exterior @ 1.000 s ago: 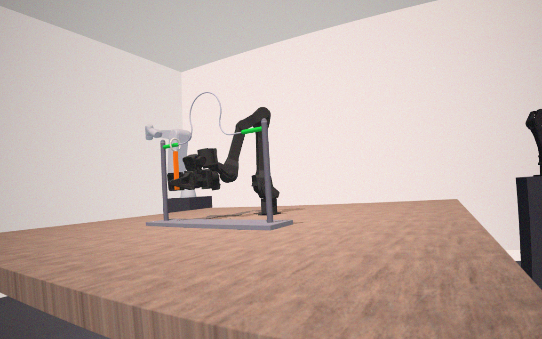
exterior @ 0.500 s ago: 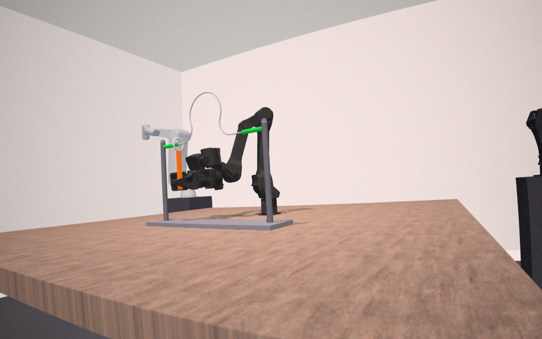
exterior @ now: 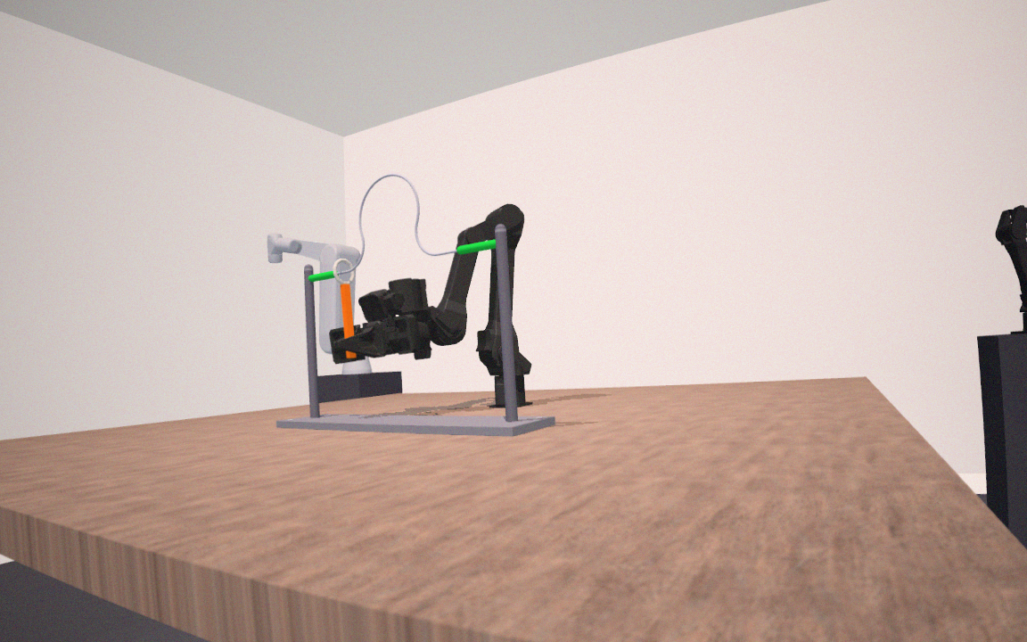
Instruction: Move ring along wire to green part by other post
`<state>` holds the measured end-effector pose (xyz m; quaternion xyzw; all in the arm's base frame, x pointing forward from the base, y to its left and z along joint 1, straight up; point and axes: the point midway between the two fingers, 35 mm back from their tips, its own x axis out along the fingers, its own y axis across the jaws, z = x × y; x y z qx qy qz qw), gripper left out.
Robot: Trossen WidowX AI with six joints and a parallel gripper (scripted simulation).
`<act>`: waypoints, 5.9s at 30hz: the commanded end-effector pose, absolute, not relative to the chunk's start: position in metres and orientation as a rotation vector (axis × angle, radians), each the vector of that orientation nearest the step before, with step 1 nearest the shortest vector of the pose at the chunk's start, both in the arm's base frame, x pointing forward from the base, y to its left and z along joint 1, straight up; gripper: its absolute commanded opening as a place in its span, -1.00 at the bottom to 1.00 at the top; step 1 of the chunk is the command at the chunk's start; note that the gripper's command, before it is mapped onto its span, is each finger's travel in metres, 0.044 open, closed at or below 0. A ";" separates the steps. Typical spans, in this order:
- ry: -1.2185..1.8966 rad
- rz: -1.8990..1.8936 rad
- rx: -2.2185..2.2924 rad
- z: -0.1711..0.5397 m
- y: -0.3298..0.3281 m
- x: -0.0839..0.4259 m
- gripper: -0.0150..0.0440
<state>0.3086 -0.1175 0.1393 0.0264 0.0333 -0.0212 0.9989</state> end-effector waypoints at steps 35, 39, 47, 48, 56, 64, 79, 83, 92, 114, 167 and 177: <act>0.120 0.027 0.675 0.175 -0.020 0.304 -1.00; 0.160 0.049 0.742 0.182 -0.012 0.298 -1.00; 0.239 0.107 0.878 0.199 0.002 0.288 -1.00; 0.250 0.117 0.897 0.202 0.003 0.286 -1.00; 0.341 0.207 1.057 0.225 0.015 0.273 -1.00; 0.419 0.310 1.203 0.248 0.020 0.261 -1.00; 0.404 0.417 1.475 0.289 0.026 0.257 -1.00; 0.390 0.439 1.546 0.301 0.026 0.257 -1.00; 0.368 0.471 1.653 0.321 0.024 0.257 -1.00; 0.392 0.437 1.570 0.332 0.020 0.256 -1.00; 0.529 0.150 0.780 0.306 0.010 0.256 -1.00; 0.544 0.093 0.626 0.302 0.006 0.256 -1.00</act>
